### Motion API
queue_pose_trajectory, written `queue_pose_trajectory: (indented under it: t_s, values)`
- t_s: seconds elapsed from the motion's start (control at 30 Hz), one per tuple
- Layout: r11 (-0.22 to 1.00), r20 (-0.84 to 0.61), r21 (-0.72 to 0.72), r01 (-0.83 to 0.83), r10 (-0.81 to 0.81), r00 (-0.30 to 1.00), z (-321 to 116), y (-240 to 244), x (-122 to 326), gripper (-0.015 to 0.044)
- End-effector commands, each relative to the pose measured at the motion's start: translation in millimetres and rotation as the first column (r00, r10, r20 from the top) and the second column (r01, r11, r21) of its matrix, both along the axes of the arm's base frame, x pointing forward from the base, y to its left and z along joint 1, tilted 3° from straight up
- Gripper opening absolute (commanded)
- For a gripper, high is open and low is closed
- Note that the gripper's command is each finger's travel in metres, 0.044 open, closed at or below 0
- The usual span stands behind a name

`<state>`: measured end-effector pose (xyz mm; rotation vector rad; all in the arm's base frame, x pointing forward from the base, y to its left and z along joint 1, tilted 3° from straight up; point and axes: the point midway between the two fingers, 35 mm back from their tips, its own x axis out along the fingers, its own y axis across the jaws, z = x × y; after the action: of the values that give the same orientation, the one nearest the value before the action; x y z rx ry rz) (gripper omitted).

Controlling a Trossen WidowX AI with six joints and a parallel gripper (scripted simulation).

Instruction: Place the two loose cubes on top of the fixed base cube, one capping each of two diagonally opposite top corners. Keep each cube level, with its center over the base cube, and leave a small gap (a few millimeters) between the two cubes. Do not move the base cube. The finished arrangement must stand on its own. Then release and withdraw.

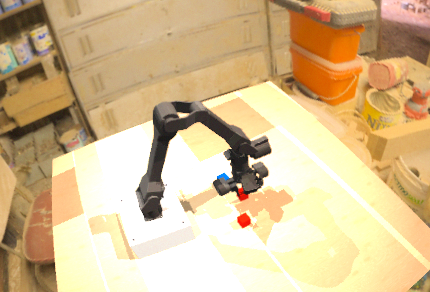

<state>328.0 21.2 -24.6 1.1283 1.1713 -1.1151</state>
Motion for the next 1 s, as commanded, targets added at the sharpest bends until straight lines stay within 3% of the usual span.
queue_pose_trajectory:
  t_s: [0.0, 0.97]
  values:
    - [1.000, -0.006, 0.004, -0.005, 0.005, 1.000, -2, 1, -1, 0.0105]
    - [1.000, -0.005, 0.004, -0.005, 0.005, 1.000, 87, 5, -1, 0.0105]
